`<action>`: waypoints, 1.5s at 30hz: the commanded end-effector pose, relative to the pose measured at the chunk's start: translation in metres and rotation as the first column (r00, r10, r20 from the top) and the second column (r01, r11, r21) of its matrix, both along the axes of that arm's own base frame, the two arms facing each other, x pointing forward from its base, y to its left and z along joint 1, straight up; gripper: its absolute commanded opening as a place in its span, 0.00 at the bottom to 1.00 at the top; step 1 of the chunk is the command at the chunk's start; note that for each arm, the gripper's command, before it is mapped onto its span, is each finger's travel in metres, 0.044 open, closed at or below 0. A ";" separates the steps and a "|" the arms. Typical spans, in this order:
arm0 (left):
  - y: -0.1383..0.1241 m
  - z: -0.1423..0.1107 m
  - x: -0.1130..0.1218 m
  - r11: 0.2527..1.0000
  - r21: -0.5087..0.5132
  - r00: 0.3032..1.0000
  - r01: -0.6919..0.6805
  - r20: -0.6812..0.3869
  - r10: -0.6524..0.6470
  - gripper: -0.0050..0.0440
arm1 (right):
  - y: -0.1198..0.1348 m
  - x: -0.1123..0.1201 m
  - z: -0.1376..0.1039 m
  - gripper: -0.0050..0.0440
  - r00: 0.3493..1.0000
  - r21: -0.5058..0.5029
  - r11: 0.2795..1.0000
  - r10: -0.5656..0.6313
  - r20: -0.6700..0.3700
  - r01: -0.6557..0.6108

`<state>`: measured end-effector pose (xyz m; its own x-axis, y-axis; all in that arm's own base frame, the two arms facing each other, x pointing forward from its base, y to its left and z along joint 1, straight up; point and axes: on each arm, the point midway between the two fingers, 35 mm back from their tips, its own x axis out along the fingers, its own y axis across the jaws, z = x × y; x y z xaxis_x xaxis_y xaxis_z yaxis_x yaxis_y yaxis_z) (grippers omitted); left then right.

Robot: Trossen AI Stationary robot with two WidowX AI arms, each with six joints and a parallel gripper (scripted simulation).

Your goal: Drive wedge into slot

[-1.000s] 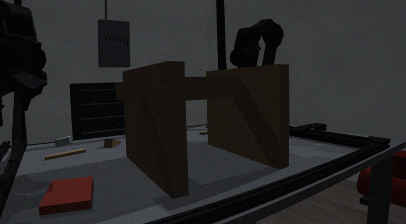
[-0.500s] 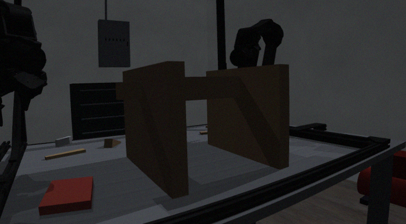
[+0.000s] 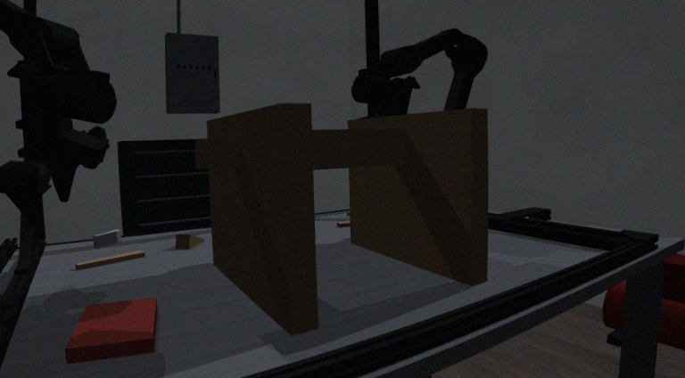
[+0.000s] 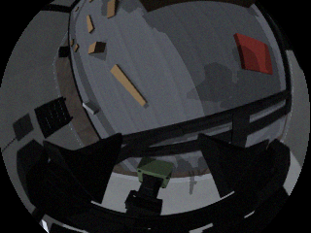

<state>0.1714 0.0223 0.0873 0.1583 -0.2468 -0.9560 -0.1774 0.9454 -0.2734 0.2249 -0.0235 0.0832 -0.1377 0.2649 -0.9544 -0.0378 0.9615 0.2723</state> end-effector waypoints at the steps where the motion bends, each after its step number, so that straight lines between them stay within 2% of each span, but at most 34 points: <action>1: -0.018 0.007 0.036 0.983 0.079 0.975 0.167 0.132 -0.176 1.00 | 0.012 0.015 -0.010 1.00 0.987 -0.065 0.988 0.144 0.064 -0.140; 4: -0.022 0.009 0.043 0.977 0.096 0.966 0.190 0.161 -0.204 1.00 | 0.015 0.019 -0.012 1.00 0.983 -0.078 0.984 0.169 0.077 -0.163; 8: -0.027 0.023 0.073 0.962 0.180 0.917 0.207 0.306 -0.254 1.00 | 0.027 0.027 -0.018 1.00 0.969 -0.119 0.970 0.224 0.101 -0.212; 14: -0.025 0.059 0.111 0.953 0.283 0.804 0.112 0.537 -0.254 1.00 | 0.047 0.031 -0.030 1.00 0.963 -0.164 0.959 0.249 0.107 -0.230; 19: -0.023 0.096 0.134 0.948 0.318 0.673 0.012 0.699 -0.243 1.00 | 0.060 0.032 -0.039 1.00 0.961 -0.192 0.954 0.255 0.111 -0.231; 21: -0.023 0.096 0.134 0.948 0.318 0.673 0.012 0.699 -0.243 1.00 | 0.060 0.032 -0.039 1.00 0.961 -0.192 0.954 0.255 0.111 -0.231; 23: -0.022 0.123 0.144 0.946 0.321 0.573 -0.049 0.785 -0.236 1.00 | 0.067 0.032 -0.043 1.00 0.959 -0.207 0.951 0.258 0.114 -0.231; 26: -0.022 0.152 0.149 0.945 0.307 0.461 -0.116 0.859 -0.222 1.00 | 0.077 0.032 -0.049 1.00 0.958 -0.226 0.946 0.262 0.120 -0.231; 34: -0.022 0.230 0.146 0.945 0.211 0.136 -0.249 0.974 -0.182 1.00 | 0.096 0.030 -0.060 1.00 0.953 -0.262 0.938 0.269 0.136 -0.227; 36: -0.022 0.235 0.144 0.945 0.200 0.110 -0.257 0.978 -0.177 1.00 | 0.097 0.029 -0.061 1.00 0.953 -0.265 0.937 0.270 0.138 -0.227; 45: -0.022 0.236 0.144 0.945 0.200 0.110 -0.257 0.978 -0.177 1.00 | 0.098 0.029 -0.061 1.00 0.953 -0.265 0.937 0.270 0.138 -0.227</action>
<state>0.3163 0.0000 0.3246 0.9988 -0.0012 0.0489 0.0010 1.0000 0.0046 0.2549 0.0744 0.0230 -0.0003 0.0052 -1.0000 -0.3088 0.9511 0.0051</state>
